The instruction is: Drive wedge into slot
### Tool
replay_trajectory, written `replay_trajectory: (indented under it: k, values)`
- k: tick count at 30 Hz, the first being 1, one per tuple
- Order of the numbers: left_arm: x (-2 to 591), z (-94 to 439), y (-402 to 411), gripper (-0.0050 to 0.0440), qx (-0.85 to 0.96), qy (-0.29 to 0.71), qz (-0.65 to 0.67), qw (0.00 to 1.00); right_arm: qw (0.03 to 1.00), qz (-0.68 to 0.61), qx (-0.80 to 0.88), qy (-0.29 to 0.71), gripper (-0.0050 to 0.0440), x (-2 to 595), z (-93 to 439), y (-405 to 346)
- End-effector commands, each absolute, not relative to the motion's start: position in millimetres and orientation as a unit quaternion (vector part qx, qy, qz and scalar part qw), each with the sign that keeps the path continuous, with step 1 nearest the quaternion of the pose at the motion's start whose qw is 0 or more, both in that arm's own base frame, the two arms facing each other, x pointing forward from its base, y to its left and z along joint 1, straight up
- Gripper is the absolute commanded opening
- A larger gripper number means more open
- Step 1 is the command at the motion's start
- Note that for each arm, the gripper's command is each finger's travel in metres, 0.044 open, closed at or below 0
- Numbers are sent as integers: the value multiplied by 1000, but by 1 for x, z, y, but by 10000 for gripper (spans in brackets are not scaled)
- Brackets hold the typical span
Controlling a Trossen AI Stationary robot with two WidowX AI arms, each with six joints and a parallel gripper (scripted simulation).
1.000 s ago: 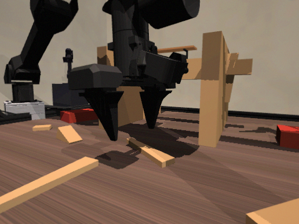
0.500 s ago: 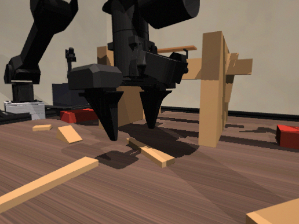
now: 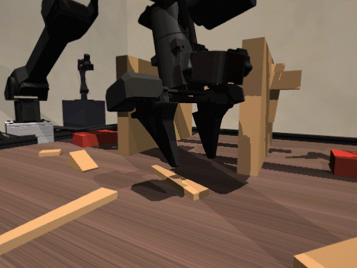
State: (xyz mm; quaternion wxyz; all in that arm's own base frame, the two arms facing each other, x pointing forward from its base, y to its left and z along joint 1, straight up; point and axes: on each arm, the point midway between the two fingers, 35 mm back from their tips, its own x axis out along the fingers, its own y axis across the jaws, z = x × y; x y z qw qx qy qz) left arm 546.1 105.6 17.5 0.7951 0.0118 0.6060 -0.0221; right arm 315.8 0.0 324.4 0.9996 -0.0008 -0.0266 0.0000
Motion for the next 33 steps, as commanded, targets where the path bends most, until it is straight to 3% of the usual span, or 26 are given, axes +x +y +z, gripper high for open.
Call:
replay_trajectory:
  k: [1,33]
  values:
    - [553,17,107,279,26,593,-38,804,1000,0,0,-25,440,316,323,0]
    - [549,-21,105,279,23,608,-29,793,1000,0,0,-25,440,316,323,0]
